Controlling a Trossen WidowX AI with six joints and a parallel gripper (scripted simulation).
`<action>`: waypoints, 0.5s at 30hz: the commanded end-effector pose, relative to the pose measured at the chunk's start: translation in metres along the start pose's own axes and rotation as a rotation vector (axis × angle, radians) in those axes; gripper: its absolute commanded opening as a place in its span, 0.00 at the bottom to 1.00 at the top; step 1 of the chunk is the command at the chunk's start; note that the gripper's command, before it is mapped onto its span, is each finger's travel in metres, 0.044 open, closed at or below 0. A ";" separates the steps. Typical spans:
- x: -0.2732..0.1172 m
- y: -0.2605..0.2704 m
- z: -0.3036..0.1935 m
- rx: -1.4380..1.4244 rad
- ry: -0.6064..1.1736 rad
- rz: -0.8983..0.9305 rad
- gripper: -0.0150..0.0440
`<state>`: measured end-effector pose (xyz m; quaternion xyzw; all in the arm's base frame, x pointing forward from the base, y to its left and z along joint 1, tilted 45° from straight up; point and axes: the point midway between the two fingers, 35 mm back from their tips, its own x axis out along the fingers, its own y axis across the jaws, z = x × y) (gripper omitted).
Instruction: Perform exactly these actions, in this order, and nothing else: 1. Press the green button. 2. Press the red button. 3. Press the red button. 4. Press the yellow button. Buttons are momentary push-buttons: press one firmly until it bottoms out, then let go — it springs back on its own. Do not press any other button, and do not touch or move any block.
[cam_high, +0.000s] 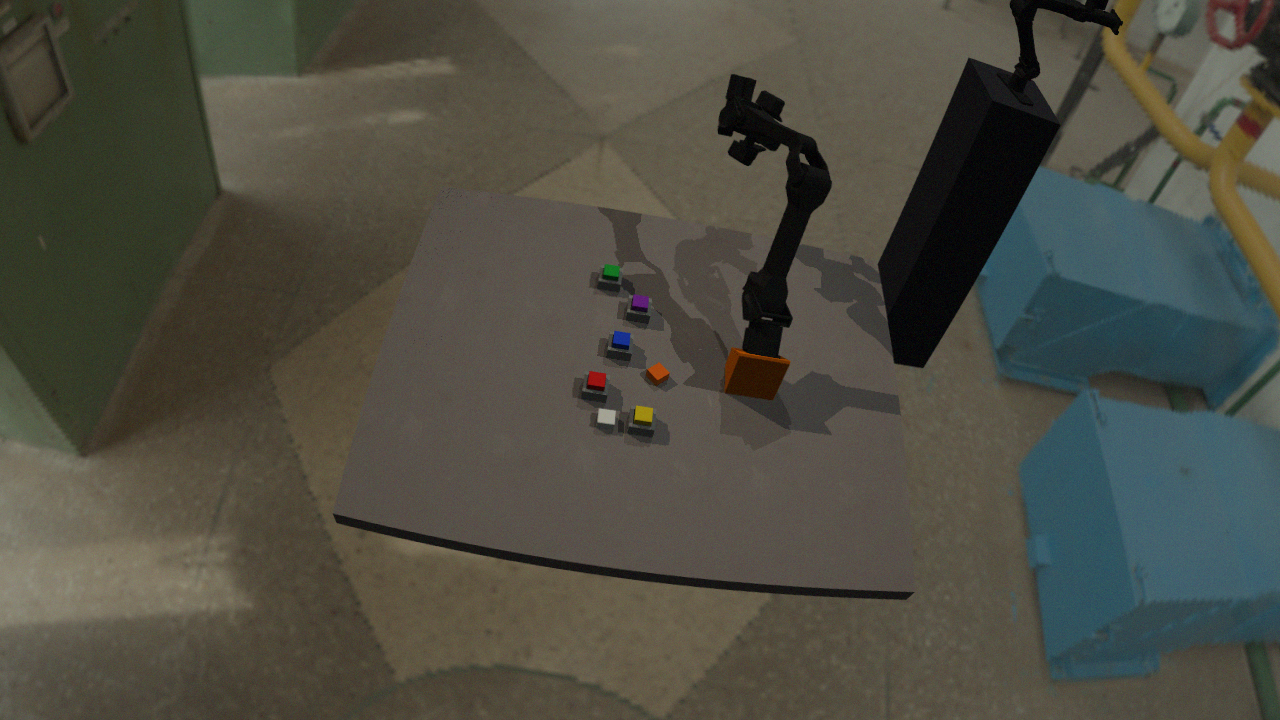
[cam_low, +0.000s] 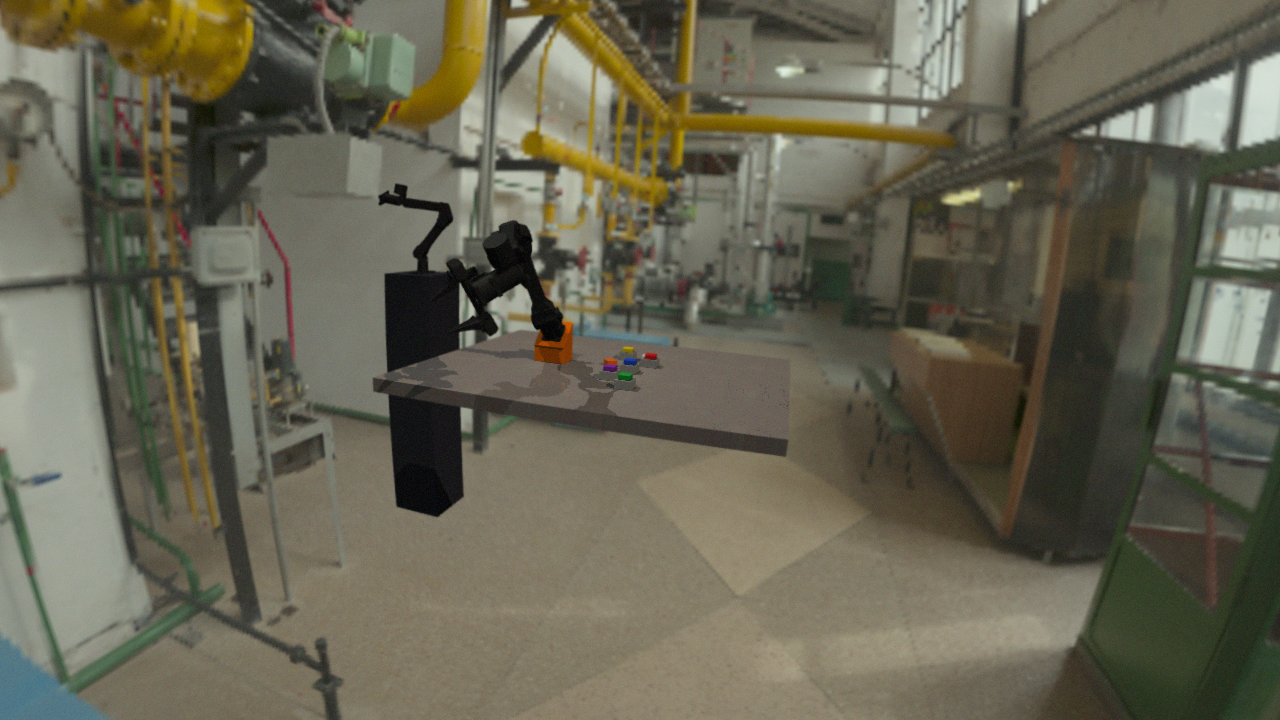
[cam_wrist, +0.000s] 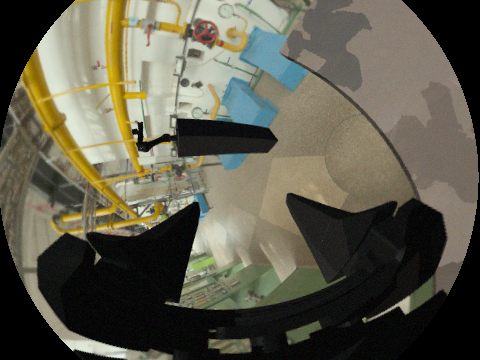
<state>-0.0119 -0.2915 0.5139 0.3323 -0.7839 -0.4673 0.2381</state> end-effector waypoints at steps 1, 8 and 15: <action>-0.027 -0.060 -0.041 -0.435 0.178 -0.133 0.93; -0.086 -0.140 -0.076 -1.033 0.472 -0.220 0.93; -0.164 -0.211 -0.085 -1.640 0.821 -0.180 0.93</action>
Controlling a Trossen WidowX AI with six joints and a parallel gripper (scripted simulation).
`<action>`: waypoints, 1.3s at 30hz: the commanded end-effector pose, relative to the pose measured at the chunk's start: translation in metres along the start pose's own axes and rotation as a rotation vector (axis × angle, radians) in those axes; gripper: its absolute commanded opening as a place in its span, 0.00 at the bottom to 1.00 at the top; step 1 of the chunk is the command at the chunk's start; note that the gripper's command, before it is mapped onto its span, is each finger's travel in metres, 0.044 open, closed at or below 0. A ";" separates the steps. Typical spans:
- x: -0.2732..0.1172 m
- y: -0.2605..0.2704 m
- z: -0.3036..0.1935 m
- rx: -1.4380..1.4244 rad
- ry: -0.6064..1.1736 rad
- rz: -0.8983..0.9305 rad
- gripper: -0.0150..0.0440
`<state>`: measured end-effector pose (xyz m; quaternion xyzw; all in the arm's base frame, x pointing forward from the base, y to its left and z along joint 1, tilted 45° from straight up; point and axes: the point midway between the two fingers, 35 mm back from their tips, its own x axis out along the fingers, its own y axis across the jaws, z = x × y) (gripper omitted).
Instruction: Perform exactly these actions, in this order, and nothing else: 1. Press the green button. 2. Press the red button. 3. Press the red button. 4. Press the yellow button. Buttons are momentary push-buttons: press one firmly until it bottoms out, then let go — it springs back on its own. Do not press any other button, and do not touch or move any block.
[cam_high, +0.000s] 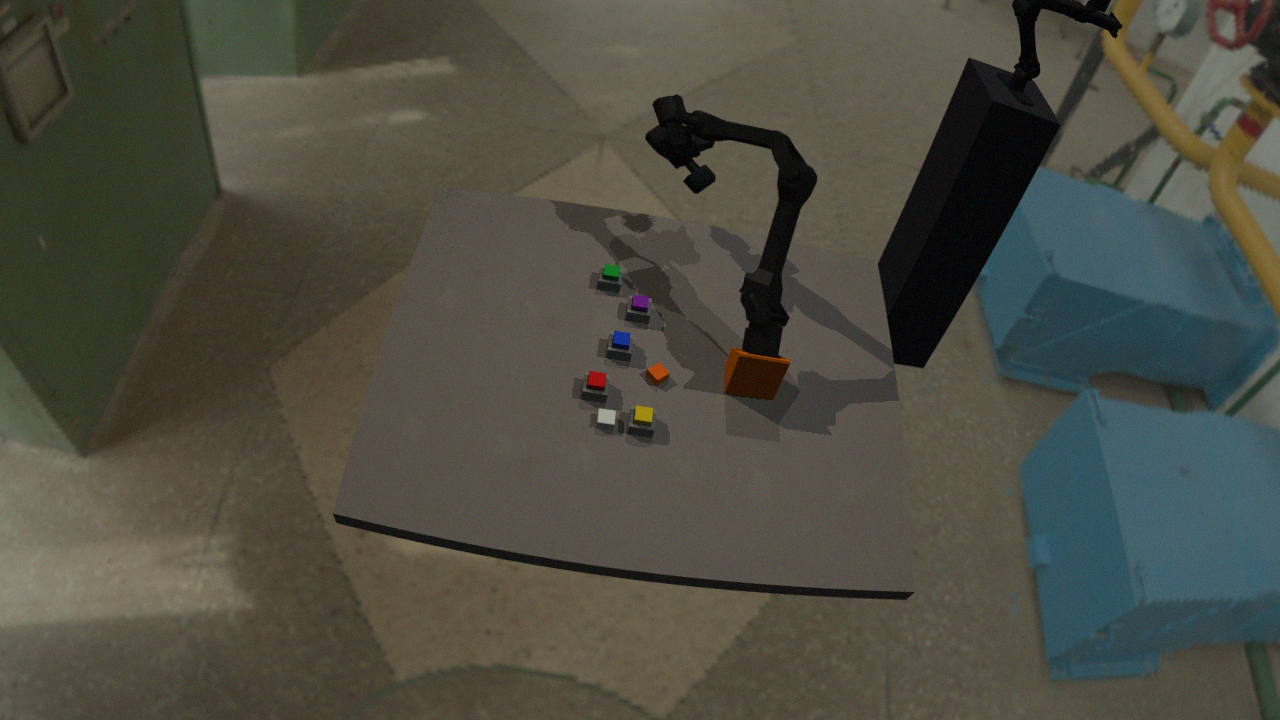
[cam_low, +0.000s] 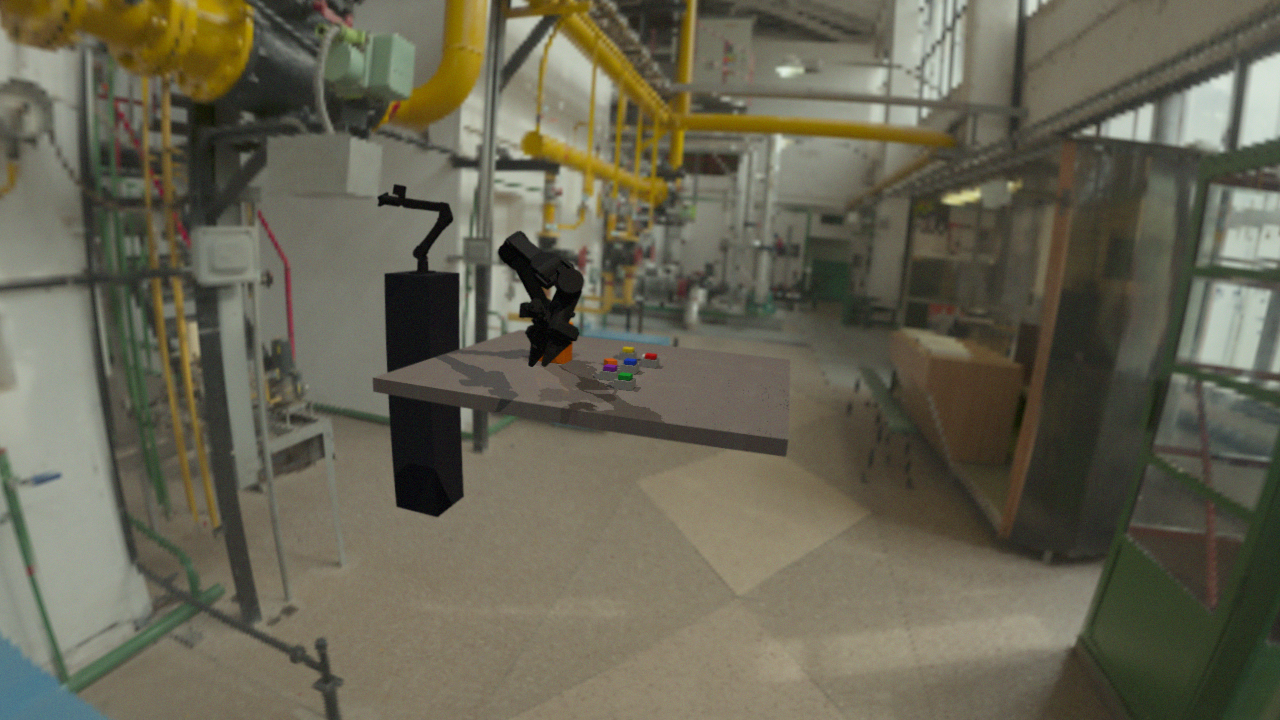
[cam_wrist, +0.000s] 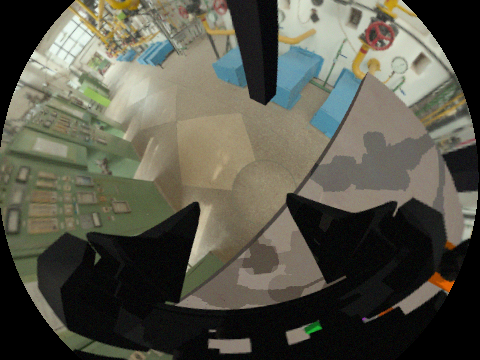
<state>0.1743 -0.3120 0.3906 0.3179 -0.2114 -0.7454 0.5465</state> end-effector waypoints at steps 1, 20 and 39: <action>-0.026 -0.003 -0.071 -0.475 0.178 0.041 0.93; -0.173 -0.100 -0.231 -2.288 0.544 0.462 0.93; -0.124 -0.117 -0.260 -2.319 0.541 0.471 0.62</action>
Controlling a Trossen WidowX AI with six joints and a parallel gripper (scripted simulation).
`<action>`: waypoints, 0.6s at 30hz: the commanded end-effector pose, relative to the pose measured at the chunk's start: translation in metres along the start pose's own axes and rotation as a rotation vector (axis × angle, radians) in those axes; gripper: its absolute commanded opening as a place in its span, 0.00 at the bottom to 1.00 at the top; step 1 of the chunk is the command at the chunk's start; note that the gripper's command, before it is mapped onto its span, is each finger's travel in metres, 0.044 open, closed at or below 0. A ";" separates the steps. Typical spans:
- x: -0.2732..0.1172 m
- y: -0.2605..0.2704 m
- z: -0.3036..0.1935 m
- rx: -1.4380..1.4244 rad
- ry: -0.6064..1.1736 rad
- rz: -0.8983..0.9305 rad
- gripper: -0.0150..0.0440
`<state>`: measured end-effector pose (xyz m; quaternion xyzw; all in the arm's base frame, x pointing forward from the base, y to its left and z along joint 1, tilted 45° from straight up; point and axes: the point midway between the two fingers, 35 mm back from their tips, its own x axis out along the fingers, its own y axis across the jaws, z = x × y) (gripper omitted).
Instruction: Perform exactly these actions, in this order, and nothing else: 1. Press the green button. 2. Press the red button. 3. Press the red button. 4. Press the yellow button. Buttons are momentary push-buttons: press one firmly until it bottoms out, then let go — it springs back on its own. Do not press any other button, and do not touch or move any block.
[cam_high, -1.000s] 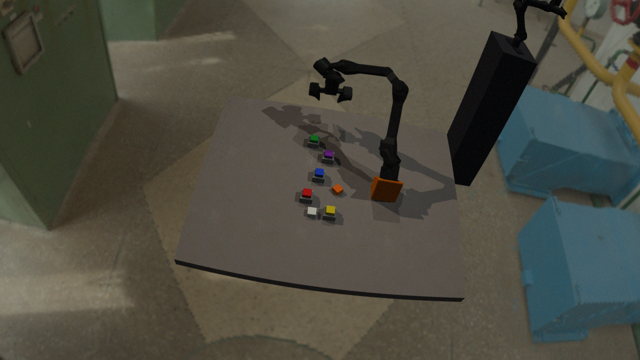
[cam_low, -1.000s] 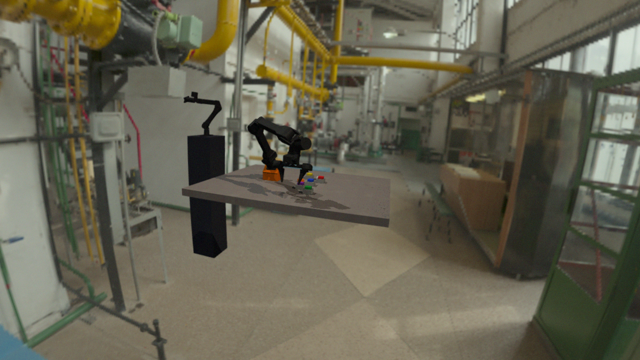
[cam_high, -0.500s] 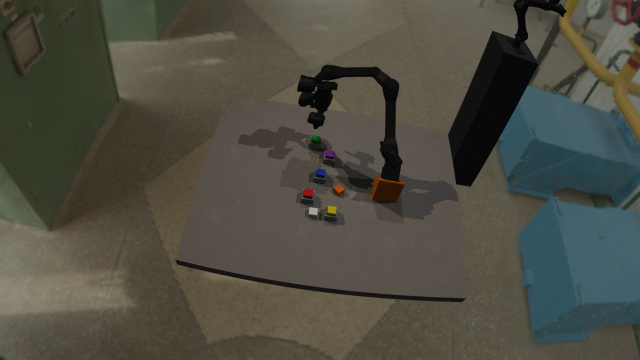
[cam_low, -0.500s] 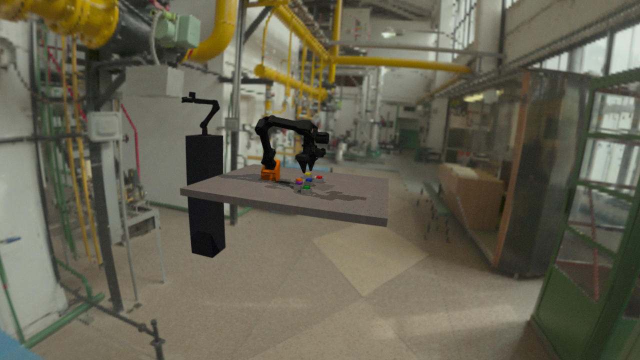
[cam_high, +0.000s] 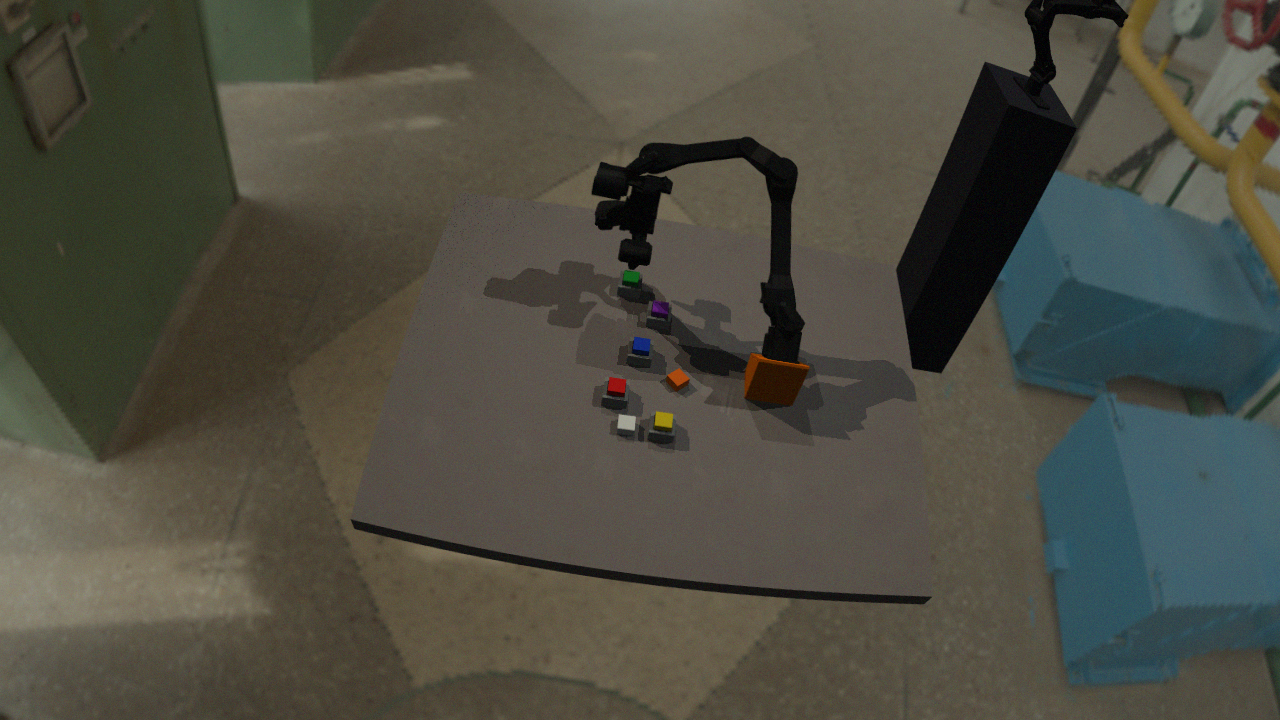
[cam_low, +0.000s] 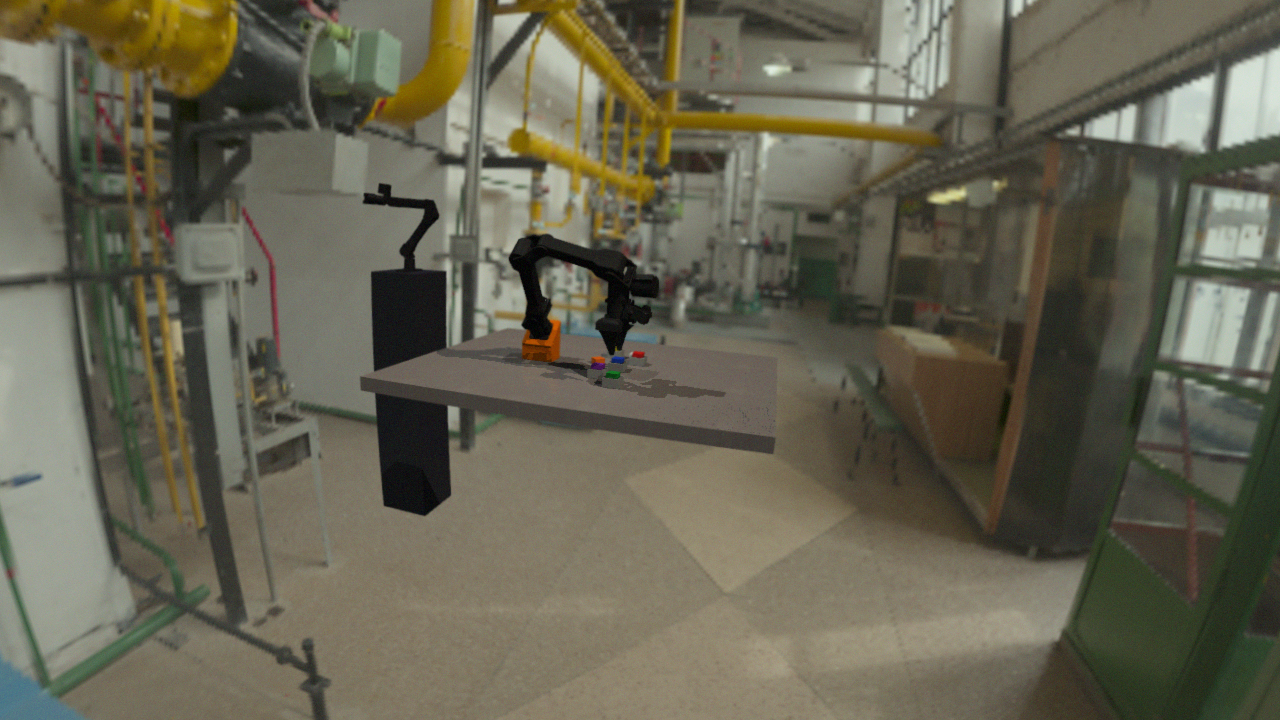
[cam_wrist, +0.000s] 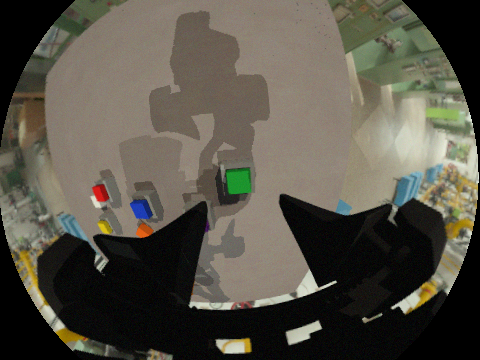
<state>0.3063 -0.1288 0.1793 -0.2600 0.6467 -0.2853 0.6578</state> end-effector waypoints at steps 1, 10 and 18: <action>0.029 0.000 -0.004 -0.006 0.006 0.001 0.58; 0.029 0.000 -0.004 -0.006 0.006 0.001 0.29; 0.029 0.000 -0.004 -0.006 0.006 0.001 0.29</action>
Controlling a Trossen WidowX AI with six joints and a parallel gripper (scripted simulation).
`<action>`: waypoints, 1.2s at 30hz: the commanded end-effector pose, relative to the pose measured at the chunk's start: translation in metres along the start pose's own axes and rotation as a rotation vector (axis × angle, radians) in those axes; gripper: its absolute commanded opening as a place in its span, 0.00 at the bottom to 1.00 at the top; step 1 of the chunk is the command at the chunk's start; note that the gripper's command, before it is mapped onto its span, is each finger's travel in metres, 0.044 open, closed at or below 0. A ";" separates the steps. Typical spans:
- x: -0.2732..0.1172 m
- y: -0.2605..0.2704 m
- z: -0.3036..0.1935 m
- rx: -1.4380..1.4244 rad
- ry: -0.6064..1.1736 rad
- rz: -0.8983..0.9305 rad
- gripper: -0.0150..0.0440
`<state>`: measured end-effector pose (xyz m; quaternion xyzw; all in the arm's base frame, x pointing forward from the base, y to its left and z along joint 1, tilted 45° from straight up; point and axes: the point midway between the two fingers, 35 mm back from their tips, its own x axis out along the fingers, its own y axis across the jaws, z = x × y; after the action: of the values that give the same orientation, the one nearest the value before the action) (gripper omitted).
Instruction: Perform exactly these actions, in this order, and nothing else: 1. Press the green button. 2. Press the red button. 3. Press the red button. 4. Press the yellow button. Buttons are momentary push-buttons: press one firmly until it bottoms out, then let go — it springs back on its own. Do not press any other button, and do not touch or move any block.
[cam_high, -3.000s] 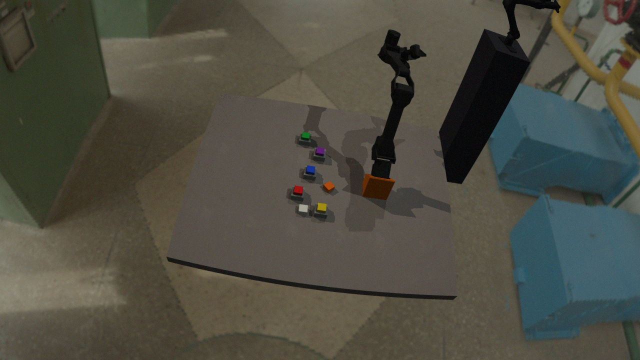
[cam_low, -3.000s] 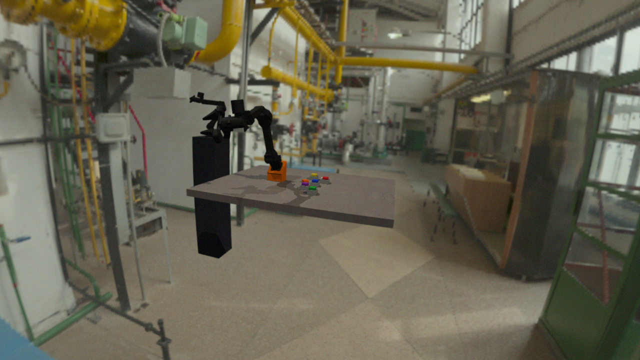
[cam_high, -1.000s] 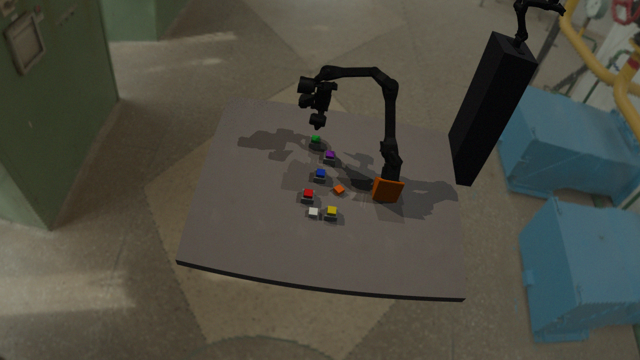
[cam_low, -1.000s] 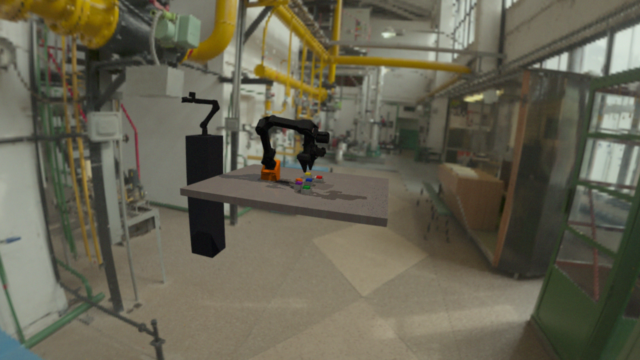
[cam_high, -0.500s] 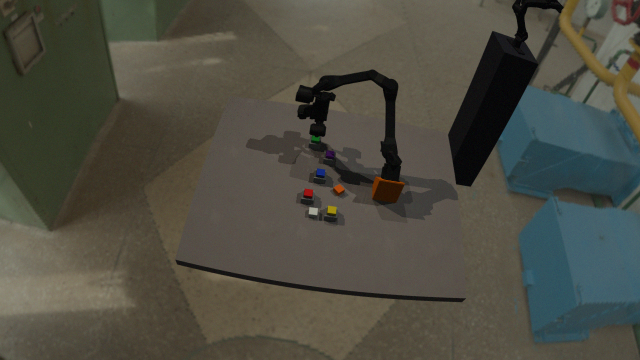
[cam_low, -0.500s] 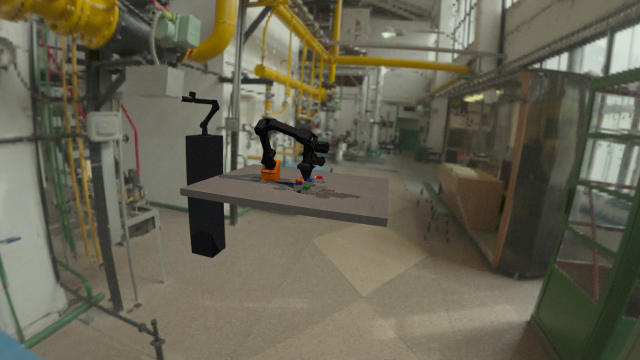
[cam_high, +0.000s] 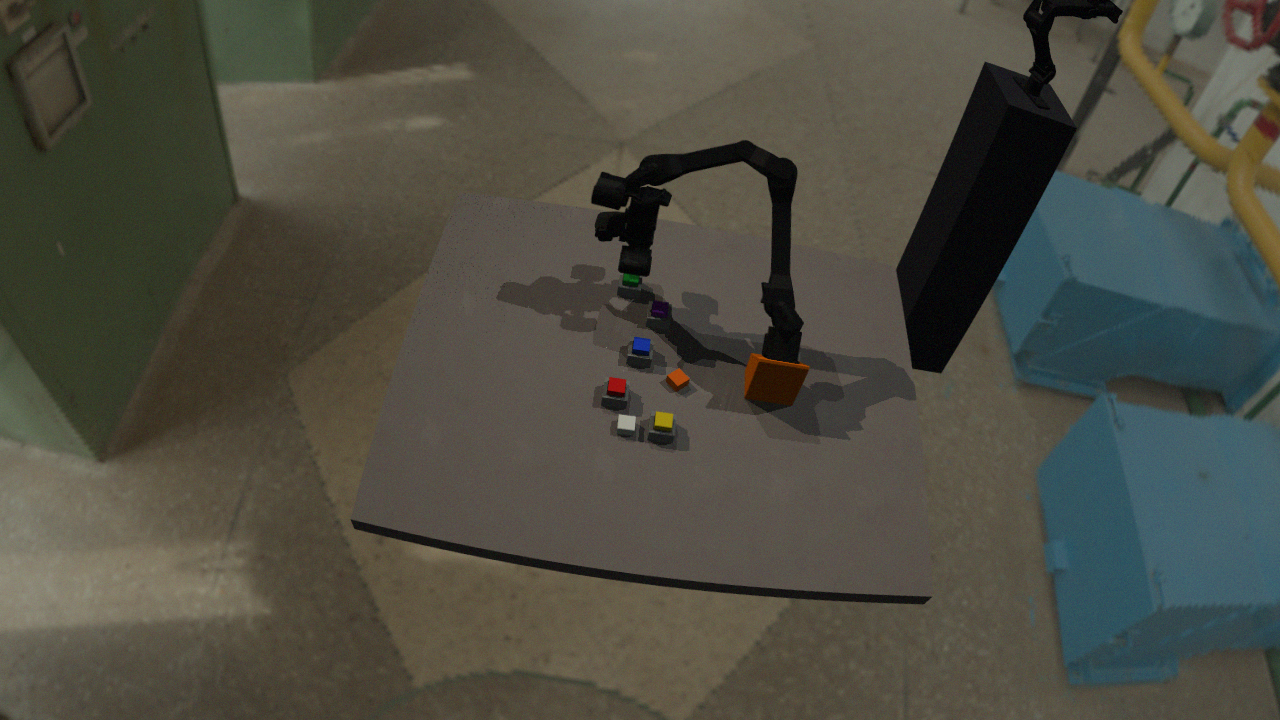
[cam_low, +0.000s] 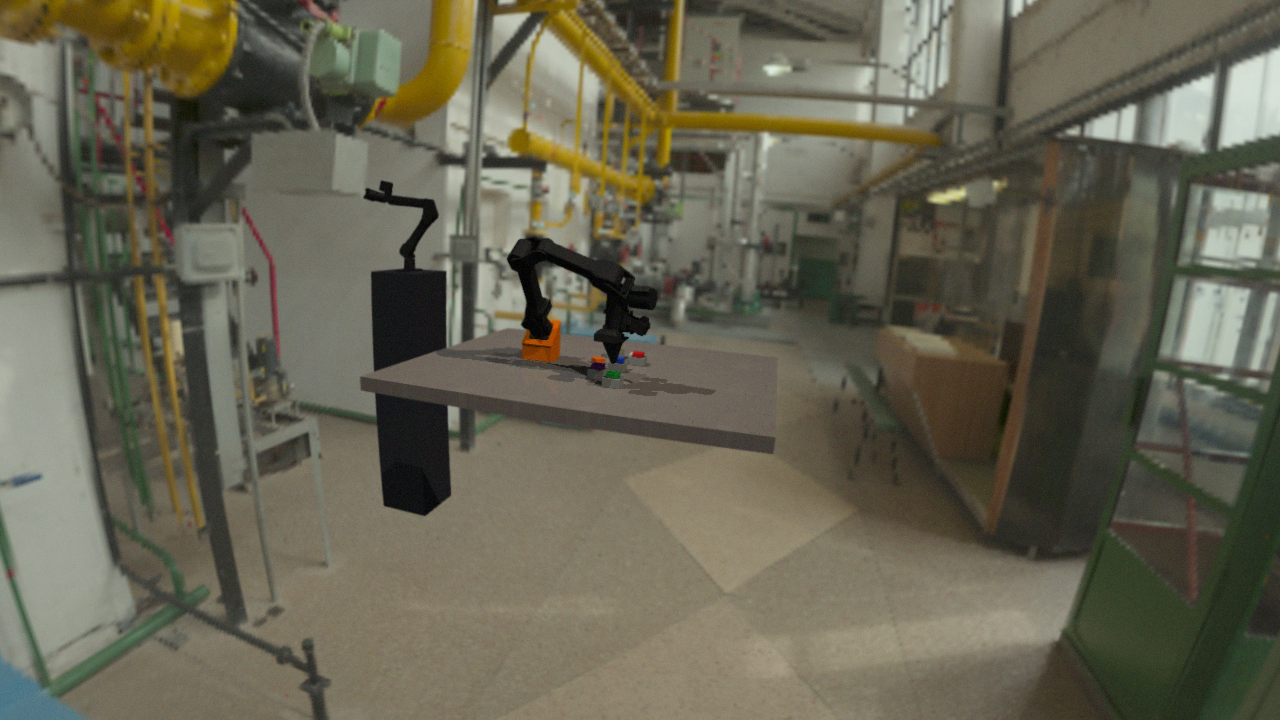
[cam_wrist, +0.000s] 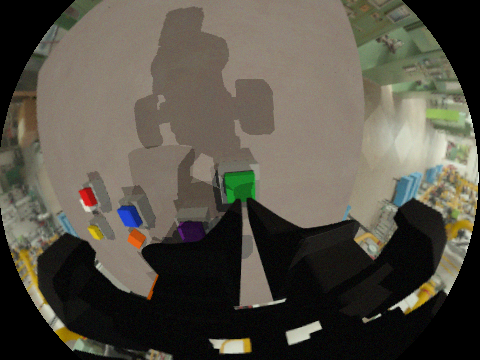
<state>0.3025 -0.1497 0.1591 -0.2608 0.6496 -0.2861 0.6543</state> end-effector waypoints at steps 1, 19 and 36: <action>0.000 0.000 0.000 -0.002 -0.002 0.003 0.29; 0.027 0.000 0.001 -0.002 -0.002 0.003 0.29; 0.034 0.000 0.000 -0.002 -0.002 0.002 0.29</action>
<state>0.3025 -0.1741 0.1355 -0.2610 0.6485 -0.2868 0.6550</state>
